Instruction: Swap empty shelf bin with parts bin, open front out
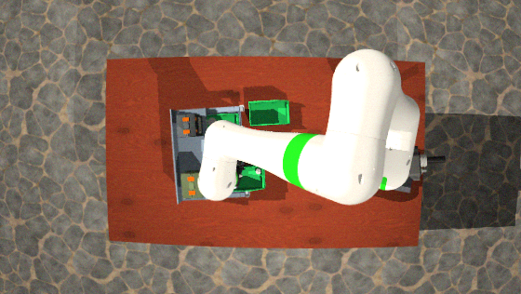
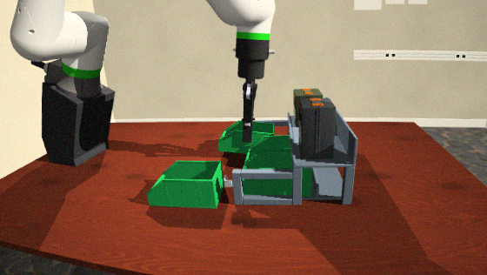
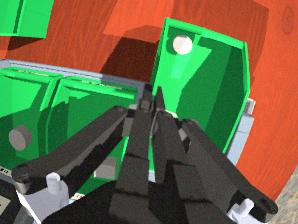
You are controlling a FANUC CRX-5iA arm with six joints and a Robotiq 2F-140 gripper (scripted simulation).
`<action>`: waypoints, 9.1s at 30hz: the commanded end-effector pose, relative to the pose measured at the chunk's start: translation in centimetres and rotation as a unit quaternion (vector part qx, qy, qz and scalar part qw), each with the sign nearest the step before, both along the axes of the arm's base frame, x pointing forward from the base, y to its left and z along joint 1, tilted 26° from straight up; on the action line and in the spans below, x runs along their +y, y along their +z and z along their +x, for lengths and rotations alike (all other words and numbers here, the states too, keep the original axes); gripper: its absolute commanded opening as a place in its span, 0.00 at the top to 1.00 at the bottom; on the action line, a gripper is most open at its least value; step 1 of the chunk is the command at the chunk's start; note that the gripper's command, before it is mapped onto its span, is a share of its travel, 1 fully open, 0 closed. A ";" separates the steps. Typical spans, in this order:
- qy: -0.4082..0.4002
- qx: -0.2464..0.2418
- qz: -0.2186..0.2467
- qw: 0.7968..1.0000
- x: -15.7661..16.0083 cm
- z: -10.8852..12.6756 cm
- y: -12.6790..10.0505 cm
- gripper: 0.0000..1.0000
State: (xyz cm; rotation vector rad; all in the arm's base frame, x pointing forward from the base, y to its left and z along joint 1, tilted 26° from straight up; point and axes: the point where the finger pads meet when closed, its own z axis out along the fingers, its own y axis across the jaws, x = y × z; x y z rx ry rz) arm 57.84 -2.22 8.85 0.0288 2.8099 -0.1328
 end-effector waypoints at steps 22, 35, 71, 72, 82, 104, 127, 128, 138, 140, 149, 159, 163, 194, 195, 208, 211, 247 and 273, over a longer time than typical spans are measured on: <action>0.000 -0.002 0.000 1.000 0.0 0.3 0.2 0.90; 0.000 -0.006 0.000 1.000 0.0 0.8 0.4 0.90; 0.001 -0.013 0.000 1.000 0.0 1.8 0.7 0.90; 0.001 -0.013 0.000 1.000 0.0 1.8 0.7 0.90; 0.001 -0.013 0.000 1.000 0.0 1.8 0.7 0.90; 0.001 -0.015 0.000 1.000 0.0 2.3 0.9 0.90; 0.002 -0.019 -0.001 1.000 0.0 3.3 1.3 0.90; 0.002 -0.020 -0.001 1.000 0.0 3.3 1.4 0.90; 0.002 -0.021 -0.001 1.000 0.0 3.6 1.5 0.90; 0.002 -0.021 -0.001 1.000 0.0 3.6 1.5 0.90; 0.002 -0.021 -0.001 1.000 0.0 3.6 1.5 0.90; 0.002 -0.021 -0.001 1.000 0.0 3.6 1.5 0.90; 0.002 -0.023 -0.001 1.000 0.0 3.6 1.4 0.90; 0.003 -0.036 -0.001 0.999 0.0 3.6 1.2 0.85; 0.003 -0.036 -0.001 0.999 0.0 3.6 1.2 0.85; 0.003 -0.036 -0.001 0.999 0.0 3.6 1.2 0.85; 0.003 -0.036 -0.001 0.999 0.0 3.6 1.2 0.85; 0.003 -0.036 -0.001 0.999 0.1 3.1 2.3 0.85; 0.003 -0.036 -0.001 0.999 0.5 1.5 5.6 0.85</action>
